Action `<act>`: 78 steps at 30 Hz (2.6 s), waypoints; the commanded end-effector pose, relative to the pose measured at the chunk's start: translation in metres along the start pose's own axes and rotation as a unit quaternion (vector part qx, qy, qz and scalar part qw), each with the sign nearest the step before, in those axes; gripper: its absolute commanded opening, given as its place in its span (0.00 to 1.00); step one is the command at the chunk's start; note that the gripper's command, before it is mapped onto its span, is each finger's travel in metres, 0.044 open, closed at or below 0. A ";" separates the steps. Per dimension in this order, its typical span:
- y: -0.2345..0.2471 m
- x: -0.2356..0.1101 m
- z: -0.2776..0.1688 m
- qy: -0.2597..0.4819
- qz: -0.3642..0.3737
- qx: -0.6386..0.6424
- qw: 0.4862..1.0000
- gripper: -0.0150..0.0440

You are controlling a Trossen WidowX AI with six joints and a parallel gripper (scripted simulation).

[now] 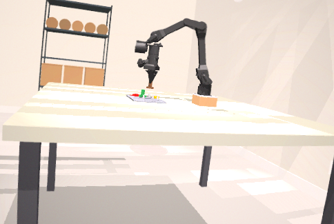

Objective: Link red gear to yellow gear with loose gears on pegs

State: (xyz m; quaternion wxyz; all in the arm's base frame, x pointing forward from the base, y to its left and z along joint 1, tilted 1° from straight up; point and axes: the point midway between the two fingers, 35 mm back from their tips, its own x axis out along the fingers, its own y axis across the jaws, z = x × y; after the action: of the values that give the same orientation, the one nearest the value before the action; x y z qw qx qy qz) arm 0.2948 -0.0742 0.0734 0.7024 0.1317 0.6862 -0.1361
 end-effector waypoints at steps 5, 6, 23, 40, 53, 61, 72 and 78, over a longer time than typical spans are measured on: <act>-0.001 0.000 0.000 -0.001 -0.002 0.011 1.000 0.25; -0.001 0.000 0.000 -0.001 -0.002 0.008 1.000 0.25; -0.001 0.022 0.000 0.000 -0.002 -0.094 0.996 0.25; -0.001 0.047 0.000 -0.001 -0.002 0.092 0.996 0.25; -0.001 0.044 0.000 -0.001 -0.002 0.075 0.997 0.25; -0.001 0.044 -0.001 0.000 -0.002 -0.032 0.999 0.25; -0.001 0.045 0.000 0.000 -0.002 -0.101 0.995 0.25; 0.000 0.046 0.000 0.000 -0.002 -0.040 0.999 0.25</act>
State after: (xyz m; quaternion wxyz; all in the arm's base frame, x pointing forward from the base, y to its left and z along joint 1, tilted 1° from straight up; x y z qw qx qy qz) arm 0.2956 -0.0756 0.0291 0.7105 0.0804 0.6933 -0.0900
